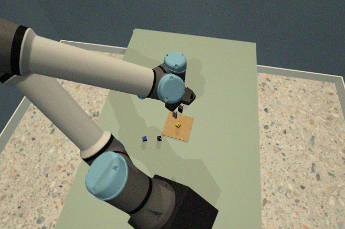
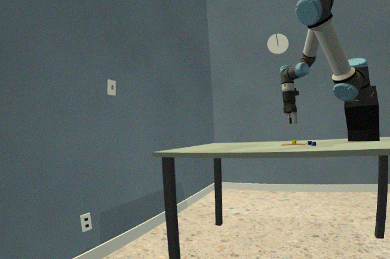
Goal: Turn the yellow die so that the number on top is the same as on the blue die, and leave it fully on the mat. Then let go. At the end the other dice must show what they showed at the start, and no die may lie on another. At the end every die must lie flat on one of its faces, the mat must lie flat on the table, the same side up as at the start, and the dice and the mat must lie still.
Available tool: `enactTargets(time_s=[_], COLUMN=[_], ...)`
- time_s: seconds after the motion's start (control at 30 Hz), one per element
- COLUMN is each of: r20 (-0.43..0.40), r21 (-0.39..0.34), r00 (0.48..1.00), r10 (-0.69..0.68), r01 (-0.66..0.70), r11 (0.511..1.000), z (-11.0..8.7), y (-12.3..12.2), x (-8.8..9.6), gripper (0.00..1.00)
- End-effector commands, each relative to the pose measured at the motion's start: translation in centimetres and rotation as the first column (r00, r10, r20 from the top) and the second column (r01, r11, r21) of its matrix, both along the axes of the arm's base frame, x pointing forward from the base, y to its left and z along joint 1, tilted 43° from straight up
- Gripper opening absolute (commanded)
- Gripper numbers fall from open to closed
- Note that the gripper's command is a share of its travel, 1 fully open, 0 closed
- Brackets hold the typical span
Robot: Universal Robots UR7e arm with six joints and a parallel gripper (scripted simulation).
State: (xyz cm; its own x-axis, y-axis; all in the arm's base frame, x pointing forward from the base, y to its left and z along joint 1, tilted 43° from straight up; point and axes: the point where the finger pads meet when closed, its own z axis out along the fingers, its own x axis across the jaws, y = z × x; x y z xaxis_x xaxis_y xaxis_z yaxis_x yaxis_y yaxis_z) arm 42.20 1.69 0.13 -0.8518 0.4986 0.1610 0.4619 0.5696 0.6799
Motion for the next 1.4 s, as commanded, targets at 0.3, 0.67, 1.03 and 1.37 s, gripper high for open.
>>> enactTargets(time_s=[0.3,0.67,1.03,1.37], r20=[-0.002,0.061,0.062,0.062], r21=[-0.016,-0.042,-0.043,-0.043], r00=[1.0,0.996,0.996,0.996], r10=[-0.01,0.063,0.064,0.064], r01=[0.01,-0.061,-0.062,-0.062], r11=[1.0,0.997,0.997,0.997], z=[0.2,-3.3,-3.3,-3.3], y=[-0.1,2.4,2.4,2.4], x=[0.1,1.0,1.0,1.0], gripper=[1.0,1.0,0.7,0.7])
